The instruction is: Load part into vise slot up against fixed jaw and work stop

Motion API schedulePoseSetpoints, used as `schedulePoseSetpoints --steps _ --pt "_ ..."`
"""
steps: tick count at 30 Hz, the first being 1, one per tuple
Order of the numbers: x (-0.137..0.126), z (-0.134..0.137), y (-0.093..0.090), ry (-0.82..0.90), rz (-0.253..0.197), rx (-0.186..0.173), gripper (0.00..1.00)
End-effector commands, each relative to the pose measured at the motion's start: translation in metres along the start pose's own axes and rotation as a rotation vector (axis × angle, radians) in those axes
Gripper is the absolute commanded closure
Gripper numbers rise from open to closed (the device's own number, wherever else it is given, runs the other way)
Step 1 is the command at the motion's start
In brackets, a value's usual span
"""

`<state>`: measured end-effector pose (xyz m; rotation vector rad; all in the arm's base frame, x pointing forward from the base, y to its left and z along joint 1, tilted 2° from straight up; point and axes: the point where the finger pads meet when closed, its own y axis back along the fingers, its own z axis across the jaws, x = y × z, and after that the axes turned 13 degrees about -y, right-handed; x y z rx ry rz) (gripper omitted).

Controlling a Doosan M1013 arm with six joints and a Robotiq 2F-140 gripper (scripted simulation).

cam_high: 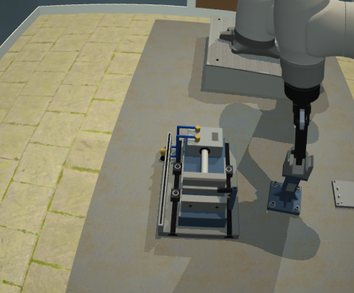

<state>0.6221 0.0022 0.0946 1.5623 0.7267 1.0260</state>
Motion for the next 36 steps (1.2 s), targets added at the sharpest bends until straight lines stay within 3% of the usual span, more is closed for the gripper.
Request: schedulePoseSetpoints --steps 1,8,23,25,36 --pt "0.0034 0.0017 0.0019 0.000 -0.037 -0.015 0.49" --pt "0.0046 0.0014 0.0018 0.000 -0.083 -0.025 0.49" --pt "0.0083 0.0006 0.0012 -0.001 -0.227 -0.059 0.49" --pt "0.0083 0.0006 0.0012 -0.001 -0.227 -0.059 0.49" --pt "0.0110 0.0000 0.0005 -0.001 -0.337 -0.084 0.49"
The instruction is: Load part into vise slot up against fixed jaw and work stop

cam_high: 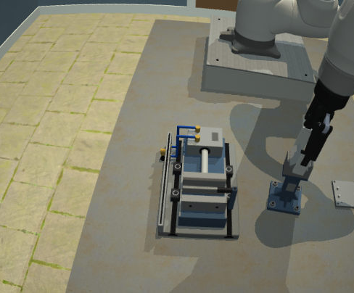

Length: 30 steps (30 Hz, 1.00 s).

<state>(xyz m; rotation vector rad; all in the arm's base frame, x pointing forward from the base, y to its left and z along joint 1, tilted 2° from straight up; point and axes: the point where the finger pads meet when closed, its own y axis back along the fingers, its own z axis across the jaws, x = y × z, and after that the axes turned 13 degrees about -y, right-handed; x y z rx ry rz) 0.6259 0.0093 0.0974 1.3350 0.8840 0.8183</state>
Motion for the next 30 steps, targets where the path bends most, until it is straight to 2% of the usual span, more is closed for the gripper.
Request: schedulePoseSetpoints --steps 1,4,6,21,23,30 --pt "0.0027 -0.0002 0.0004 -0.001 -0.042 -0.008 0.49" --pt "0.0035 -0.0004 0.0003 -0.001 -0.073 -0.015 0.49" --pt "0.0035 -0.0004 0.0003 -0.001 -0.073 -0.015 0.49" --pt "0.0076 -0.0013 -0.0003 -0.001 -0.233 -0.052 0.49" --pt "0.0076 -0.0013 -0.0003 -0.001 -0.233 -0.052 0.49" --pt "0.0094 -0.0017 -0.0009 -0.001 -0.309 -0.069 0.49"
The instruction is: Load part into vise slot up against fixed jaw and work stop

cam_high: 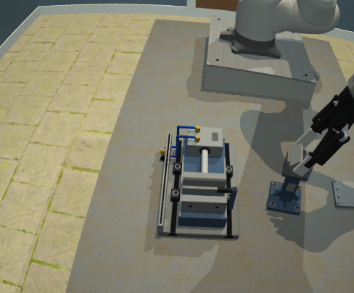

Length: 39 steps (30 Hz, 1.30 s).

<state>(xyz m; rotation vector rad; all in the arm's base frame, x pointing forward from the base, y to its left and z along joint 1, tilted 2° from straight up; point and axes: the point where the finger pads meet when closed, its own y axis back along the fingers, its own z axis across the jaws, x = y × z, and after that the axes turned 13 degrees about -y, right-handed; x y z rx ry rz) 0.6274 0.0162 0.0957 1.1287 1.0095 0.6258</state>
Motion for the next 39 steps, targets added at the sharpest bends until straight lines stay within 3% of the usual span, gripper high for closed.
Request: schedulePoseSetpoints --steps 1,24,39 --pt "0.0026 0.0000 0.0010 -0.002 -0.044 -0.011 0.49" --pt "0.0077 -0.0011 0.0002 -0.002 -0.246 -0.057 0.49" --pt "0.0096 -0.0016 -0.0004 -0.002 -0.323 -0.075 0.49"
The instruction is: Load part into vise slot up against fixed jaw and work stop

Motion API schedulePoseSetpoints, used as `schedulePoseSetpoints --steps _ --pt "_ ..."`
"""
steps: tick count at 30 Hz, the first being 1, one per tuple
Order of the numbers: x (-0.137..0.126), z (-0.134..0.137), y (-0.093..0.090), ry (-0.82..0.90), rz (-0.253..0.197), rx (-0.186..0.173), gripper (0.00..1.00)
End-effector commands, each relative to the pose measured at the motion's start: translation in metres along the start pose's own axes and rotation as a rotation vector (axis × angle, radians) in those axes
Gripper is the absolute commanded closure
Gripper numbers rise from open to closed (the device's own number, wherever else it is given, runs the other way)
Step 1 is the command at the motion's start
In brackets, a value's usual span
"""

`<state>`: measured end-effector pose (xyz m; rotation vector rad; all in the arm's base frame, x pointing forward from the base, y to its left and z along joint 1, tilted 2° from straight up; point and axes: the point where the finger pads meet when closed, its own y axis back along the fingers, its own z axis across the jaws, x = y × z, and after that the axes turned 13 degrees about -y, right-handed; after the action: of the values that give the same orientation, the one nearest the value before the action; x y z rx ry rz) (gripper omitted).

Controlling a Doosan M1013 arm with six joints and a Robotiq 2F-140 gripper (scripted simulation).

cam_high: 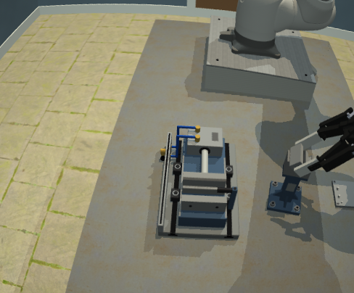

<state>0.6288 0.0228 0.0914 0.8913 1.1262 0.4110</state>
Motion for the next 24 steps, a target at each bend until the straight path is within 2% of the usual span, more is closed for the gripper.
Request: schedulePoseSetpoints --steps 1,24 --pt "0.0017 0.0005 0.0019 -0.003 -0.021 -0.007 0.49" --pt "0.0029 0.0003 0.0018 -0.003 -0.070 -0.019 0.49"
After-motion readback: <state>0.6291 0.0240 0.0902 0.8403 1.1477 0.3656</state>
